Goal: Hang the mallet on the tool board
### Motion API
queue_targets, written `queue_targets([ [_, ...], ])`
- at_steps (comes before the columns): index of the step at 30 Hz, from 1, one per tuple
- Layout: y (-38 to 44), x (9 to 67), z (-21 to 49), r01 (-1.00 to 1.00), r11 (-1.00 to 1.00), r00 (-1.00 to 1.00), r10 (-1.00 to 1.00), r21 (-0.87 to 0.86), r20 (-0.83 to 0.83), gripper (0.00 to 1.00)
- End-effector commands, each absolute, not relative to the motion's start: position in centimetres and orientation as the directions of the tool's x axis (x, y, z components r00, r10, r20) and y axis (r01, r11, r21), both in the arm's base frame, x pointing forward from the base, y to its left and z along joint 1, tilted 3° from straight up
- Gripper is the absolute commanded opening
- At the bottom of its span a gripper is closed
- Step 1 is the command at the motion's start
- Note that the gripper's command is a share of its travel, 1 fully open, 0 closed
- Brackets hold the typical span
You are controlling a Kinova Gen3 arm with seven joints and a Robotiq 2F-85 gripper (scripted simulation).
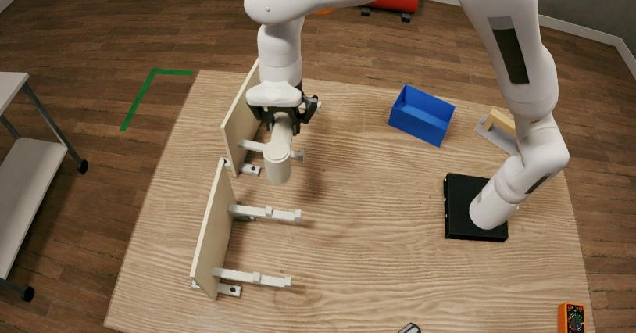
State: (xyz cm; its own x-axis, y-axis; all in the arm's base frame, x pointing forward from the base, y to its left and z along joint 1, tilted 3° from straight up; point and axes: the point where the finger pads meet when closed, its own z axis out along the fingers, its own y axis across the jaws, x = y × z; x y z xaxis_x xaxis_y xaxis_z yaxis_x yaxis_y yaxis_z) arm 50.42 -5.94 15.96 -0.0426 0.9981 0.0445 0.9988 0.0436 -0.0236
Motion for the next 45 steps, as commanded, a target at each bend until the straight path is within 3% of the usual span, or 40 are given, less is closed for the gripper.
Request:
queue_targets([
  [1,-9.8,49.8,16.1,1.000,0.013,-0.012,0.999,-0.022,0.047,0.10],
  [26,-10.6,49.7,15.9,0.992,-0.127,0.128,0.991,-0.028,0.042,0.10],
  [45,-10.2,49.4,7.8,0.991,-0.129,0.130,0.991,-0.030,0.040,0.10],
])
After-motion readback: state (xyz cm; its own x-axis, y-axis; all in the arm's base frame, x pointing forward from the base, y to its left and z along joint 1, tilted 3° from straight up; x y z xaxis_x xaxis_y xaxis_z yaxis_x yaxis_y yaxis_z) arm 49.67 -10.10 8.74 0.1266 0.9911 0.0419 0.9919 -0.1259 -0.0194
